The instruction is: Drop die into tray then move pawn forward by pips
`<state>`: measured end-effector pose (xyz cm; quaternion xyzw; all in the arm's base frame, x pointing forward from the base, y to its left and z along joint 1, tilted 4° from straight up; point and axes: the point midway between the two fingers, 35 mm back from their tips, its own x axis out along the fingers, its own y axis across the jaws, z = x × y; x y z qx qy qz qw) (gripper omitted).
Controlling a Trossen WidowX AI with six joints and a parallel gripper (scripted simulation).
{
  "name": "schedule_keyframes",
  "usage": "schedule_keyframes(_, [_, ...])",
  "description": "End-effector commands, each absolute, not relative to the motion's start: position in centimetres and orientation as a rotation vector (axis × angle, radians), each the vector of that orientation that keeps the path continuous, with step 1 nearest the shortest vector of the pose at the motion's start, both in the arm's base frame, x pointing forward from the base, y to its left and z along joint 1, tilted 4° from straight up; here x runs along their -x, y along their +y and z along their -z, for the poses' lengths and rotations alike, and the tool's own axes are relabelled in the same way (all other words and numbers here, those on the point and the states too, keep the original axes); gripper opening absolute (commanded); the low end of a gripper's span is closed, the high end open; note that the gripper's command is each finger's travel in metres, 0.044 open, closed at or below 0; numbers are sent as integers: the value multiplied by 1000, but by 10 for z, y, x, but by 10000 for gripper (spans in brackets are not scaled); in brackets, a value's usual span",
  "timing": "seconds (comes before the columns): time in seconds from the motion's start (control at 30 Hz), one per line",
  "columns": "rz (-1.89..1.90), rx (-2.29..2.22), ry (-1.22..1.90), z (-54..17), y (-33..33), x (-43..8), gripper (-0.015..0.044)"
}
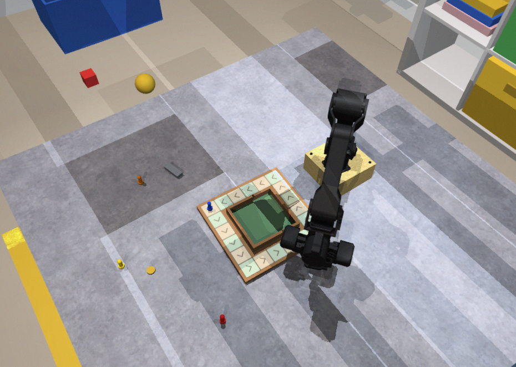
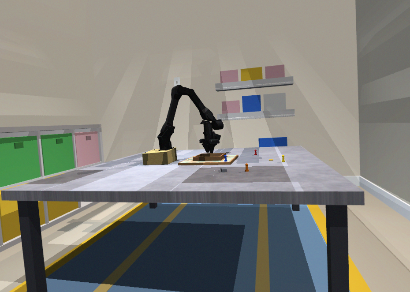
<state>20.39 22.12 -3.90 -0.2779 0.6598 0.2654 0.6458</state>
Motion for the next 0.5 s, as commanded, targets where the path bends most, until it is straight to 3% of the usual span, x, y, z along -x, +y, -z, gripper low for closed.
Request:
schedule_keyframes(0.0, [-609, 637, 1511, 44, 220, -202, 196])
schedule_keyframes(0.1, [-609, 637, 1511, 44, 220, -202, 118])
schedule_keyframes(0.33, [-609, 637, 1511, 44, 220, -202, 71])
schedule_keyframes(0.43, [-609, 637, 1511, 39, 221, -202, 0])
schedule_keyframes(0.47, [-610, 637, 1511, 34, 223, -203, 0])
